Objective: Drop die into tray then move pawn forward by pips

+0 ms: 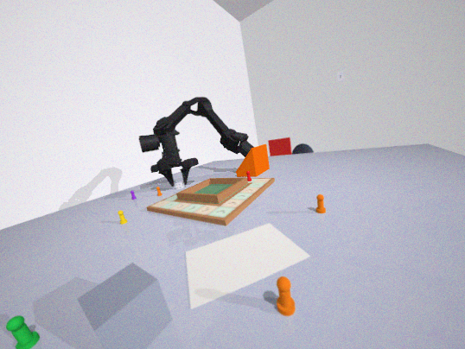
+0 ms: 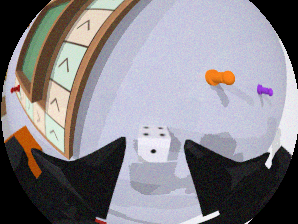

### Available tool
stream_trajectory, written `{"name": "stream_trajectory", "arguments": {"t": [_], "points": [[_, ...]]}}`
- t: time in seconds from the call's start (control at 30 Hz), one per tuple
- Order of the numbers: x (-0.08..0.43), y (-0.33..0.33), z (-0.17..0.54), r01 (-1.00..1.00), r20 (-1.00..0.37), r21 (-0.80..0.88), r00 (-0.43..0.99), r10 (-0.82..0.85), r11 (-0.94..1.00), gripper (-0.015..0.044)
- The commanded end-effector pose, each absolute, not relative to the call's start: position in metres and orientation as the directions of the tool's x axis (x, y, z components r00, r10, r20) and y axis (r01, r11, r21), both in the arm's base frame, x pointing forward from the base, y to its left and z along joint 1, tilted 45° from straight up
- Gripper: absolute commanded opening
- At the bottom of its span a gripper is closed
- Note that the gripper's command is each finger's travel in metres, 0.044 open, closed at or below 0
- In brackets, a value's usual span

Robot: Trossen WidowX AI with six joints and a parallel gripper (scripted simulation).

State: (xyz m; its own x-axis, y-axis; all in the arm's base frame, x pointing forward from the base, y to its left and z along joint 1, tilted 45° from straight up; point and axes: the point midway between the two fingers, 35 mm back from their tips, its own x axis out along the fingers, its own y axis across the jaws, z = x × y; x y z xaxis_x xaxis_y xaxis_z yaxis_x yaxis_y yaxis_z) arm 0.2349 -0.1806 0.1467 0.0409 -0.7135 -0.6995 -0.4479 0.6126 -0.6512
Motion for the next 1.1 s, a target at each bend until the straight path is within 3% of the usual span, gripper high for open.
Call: {"name": "stream_trajectory", "arguments": {"t": [0.0, 0.1, 0.43, 0.53, 1.07], "points": [[0.234, -0.181, 0.142, -0.458, -0.704, -0.643, 0.038, -0.709, 0.614, 0.0222], [0.234, -0.181, 0.142, -0.458, -0.704, -0.643, 0.038, -0.709, 0.614, 0.0144], [0.234, -0.181, 0.142, -0.458, -0.704, -0.643, 0.038, -0.709, 0.614, 0.0077], [0.234, -0.179, 0.144, -0.458, -0.706, -0.642, 0.038, -0.708, 0.615, 0.0], [0.239, -0.119, 0.203, -0.458, -0.716, -0.631, 0.035, -0.697, 0.626, 0.0]]}}
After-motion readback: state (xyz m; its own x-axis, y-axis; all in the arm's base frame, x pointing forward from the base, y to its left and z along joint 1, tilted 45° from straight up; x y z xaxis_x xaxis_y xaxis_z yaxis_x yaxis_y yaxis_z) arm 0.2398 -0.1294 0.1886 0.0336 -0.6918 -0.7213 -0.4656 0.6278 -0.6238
